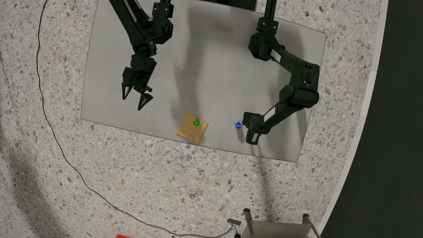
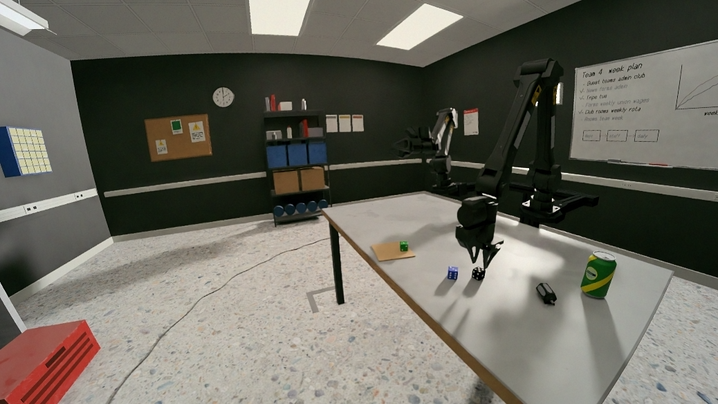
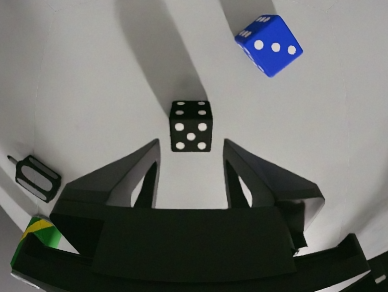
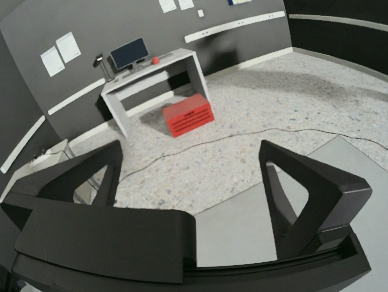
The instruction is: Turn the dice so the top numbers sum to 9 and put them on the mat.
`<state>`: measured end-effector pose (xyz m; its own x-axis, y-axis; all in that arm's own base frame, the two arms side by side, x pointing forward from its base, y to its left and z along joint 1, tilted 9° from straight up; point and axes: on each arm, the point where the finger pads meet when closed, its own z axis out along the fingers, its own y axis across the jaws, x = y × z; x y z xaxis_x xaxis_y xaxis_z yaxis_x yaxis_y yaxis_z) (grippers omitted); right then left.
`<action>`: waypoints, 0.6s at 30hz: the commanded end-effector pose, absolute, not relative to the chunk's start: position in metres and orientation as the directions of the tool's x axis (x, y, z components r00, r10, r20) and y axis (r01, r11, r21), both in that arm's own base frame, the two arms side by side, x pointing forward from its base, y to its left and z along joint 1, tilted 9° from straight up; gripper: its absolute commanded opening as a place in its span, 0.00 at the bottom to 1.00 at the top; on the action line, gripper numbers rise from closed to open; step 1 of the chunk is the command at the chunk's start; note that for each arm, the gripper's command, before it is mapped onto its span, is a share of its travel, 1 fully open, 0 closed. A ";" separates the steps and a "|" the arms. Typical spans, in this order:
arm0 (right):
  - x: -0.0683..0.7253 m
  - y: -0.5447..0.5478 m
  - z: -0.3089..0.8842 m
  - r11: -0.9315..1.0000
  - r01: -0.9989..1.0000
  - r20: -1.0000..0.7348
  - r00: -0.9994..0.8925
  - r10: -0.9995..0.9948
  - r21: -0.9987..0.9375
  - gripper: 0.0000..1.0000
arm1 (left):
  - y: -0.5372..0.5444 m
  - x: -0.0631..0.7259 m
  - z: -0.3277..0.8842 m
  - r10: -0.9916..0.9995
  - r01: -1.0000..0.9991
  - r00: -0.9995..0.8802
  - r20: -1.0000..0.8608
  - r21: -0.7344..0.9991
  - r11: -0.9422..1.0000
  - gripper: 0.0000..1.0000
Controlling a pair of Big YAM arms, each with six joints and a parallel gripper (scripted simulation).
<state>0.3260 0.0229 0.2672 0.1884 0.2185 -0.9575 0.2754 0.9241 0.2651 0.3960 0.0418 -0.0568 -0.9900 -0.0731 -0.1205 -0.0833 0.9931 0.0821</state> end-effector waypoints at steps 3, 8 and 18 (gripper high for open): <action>0.327 0.023 0.271 0.923 0.273 -0.956 0.195 0.221 0.270 1.00 | 0.045 0.398 -0.062 -0.068 -0.079 -0.990 -0.125 0.085 0.993 0.45; 0.327 0.023 0.271 0.923 0.273 -0.956 0.195 0.221 0.270 1.00 | 0.046 0.399 -0.061 -0.069 -0.081 -0.989 -0.131 0.085 0.993 0.45; 0.327 0.023 0.271 0.923 0.273 -0.956 0.195 0.221 0.270 1.00 | 0.046 0.402 -0.059 -0.070 -0.082 -0.988 -0.136 0.085 0.993 0.45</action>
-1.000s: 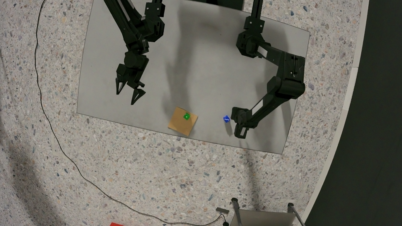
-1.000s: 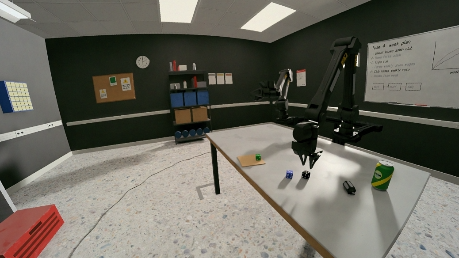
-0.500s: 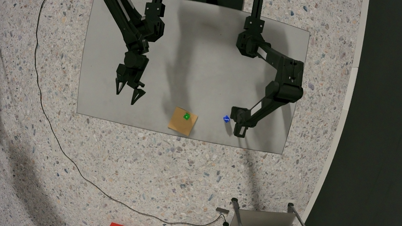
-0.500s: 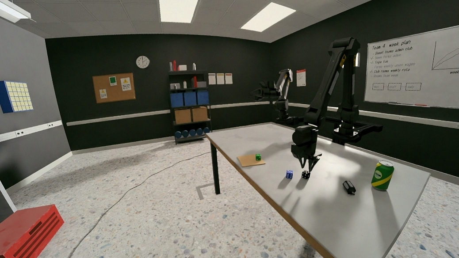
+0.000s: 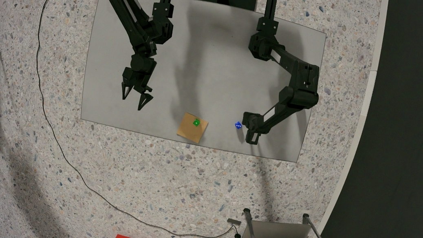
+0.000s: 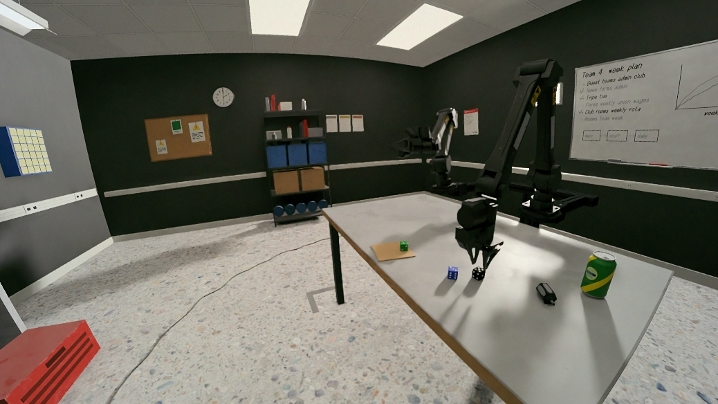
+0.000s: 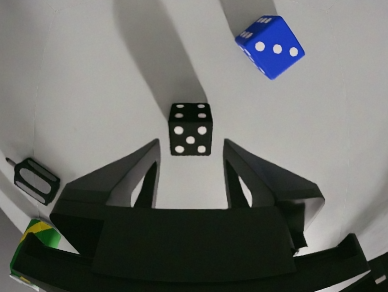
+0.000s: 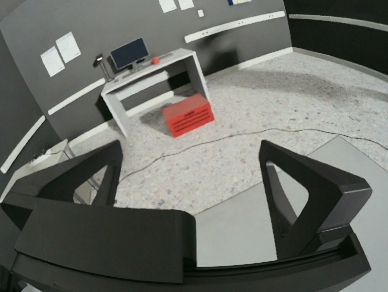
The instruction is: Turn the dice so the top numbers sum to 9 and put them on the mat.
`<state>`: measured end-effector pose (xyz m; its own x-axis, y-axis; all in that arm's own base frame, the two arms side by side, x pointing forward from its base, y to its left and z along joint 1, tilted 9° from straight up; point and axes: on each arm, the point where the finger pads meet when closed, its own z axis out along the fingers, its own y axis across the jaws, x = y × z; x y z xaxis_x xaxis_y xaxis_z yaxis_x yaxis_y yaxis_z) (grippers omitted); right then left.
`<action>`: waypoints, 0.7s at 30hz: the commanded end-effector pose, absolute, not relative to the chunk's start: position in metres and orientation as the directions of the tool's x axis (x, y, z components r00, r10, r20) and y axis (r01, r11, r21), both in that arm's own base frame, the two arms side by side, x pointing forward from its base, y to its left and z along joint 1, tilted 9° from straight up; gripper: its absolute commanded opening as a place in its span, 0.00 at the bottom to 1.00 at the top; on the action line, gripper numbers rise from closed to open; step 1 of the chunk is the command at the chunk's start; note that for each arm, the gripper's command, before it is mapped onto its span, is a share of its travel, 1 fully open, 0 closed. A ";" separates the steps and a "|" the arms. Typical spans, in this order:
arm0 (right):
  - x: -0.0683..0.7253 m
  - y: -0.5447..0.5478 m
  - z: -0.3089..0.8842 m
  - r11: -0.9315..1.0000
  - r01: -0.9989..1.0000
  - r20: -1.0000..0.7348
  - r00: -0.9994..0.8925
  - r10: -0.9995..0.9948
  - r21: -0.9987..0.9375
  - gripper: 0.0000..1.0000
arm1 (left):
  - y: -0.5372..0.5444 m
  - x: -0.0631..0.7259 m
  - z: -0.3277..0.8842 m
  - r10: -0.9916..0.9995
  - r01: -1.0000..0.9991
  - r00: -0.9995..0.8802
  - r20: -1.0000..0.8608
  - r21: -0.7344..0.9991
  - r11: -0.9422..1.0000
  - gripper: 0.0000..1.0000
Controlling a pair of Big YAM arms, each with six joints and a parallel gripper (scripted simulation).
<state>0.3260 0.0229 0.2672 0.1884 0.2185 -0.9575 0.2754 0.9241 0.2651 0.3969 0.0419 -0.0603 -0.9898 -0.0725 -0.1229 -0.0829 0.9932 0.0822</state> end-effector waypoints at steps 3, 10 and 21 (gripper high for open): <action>0.327 0.023 0.271 0.923 0.273 -0.956 0.195 0.221 0.270 1.00 | 0.046 0.402 -0.059 -0.070 -0.082 -0.988 -0.136 0.085 0.993 0.45; 0.327 0.023 0.271 0.923 0.273 -0.956 0.195 0.221 0.270 1.00 | 0.046 0.401 -0.059 -0.070 -0.082 -0.988 -0.136 0.085 0.993 0.45; 0.327 0.023 0.271 0.923 0.273 -0.956 0.195 0.221 0.270 1.00 | 0.049 0.401 -0.057 -0.073 -0.086 -0.987 -0.141 0.085 0.993 0.45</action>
